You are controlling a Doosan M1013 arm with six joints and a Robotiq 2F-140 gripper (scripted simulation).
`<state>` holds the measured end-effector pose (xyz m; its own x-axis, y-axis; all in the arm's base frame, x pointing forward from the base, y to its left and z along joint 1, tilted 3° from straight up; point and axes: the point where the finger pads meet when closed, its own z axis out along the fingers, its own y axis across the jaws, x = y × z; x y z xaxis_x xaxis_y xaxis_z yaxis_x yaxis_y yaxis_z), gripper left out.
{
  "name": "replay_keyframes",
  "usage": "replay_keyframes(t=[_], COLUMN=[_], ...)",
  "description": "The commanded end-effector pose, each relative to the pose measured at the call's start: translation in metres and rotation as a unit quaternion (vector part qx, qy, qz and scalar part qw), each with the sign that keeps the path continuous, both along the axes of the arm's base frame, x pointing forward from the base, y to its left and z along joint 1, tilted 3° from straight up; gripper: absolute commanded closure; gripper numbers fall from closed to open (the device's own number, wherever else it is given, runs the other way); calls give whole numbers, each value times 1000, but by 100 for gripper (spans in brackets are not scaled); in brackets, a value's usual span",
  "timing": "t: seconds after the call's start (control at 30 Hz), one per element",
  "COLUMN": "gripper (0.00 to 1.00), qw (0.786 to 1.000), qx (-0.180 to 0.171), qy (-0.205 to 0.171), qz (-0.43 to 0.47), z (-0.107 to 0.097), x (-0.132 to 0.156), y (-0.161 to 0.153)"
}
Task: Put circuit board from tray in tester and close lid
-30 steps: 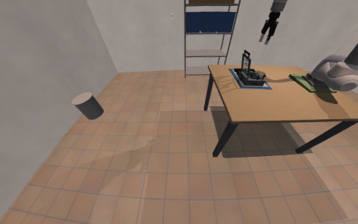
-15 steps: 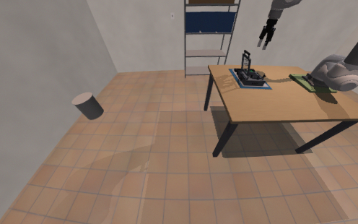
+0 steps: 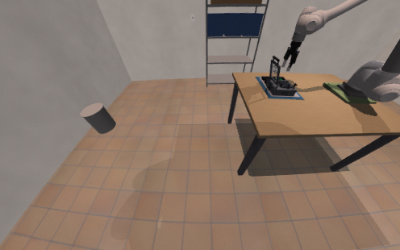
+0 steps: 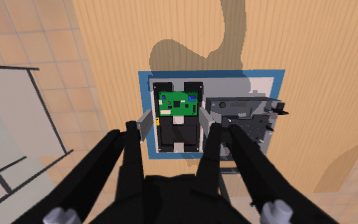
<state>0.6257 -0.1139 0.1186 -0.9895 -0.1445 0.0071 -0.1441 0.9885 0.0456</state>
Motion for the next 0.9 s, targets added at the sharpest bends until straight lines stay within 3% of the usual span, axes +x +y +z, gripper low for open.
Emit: replay_keyframes(t=[0.0,0.17,0.33,0.87], gripper=[42,42,42,42], qw=[1000,1000,1000,1000], qx=[0,0,0,0], qy=[-1,-1,-1,-1], qz=[0,0,0,0], z=[-14,-50,-68,-72], x=[1,-1,-1,-1], y=[0,1,1,1])
